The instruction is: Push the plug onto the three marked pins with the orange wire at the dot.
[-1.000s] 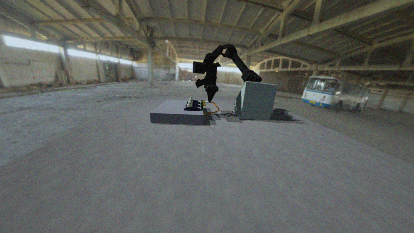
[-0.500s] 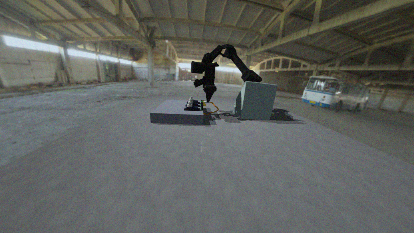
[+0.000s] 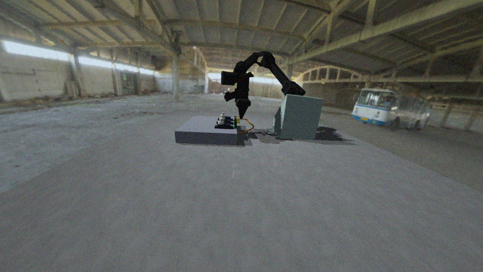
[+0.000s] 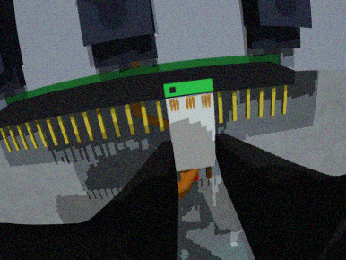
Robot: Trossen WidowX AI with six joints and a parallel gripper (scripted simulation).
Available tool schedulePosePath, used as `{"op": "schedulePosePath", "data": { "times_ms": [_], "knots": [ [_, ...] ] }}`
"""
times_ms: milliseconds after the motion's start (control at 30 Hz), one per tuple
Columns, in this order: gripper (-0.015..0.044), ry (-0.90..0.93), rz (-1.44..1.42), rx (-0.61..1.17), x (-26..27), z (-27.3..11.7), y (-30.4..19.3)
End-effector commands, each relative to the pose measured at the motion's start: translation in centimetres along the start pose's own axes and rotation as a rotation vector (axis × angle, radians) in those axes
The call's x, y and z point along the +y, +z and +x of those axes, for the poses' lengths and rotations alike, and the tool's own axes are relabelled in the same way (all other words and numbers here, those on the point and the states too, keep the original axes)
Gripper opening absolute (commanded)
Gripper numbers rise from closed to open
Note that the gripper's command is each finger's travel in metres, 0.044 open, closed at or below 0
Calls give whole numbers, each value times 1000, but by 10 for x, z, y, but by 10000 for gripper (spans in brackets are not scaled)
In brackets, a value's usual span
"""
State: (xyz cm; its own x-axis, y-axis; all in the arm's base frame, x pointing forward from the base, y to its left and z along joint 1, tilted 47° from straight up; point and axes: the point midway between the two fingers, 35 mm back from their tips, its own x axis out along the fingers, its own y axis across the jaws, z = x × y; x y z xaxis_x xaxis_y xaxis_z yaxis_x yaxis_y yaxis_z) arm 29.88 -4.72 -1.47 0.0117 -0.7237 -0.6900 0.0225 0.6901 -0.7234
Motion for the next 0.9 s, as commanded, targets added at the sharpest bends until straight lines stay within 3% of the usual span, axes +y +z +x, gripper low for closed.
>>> {"op": "schedulePosePath", "data": {
  "times_ms": [0,200,467,867],
  "knots": [
    [79,-5,1,-7,0,2,0],
    [236,-4,0,-7,0,0,-1],
    [440,-2,0,-7,1,-58,-1],
    [440,-2,0,-7,1,-58,-1]
  ]
}}
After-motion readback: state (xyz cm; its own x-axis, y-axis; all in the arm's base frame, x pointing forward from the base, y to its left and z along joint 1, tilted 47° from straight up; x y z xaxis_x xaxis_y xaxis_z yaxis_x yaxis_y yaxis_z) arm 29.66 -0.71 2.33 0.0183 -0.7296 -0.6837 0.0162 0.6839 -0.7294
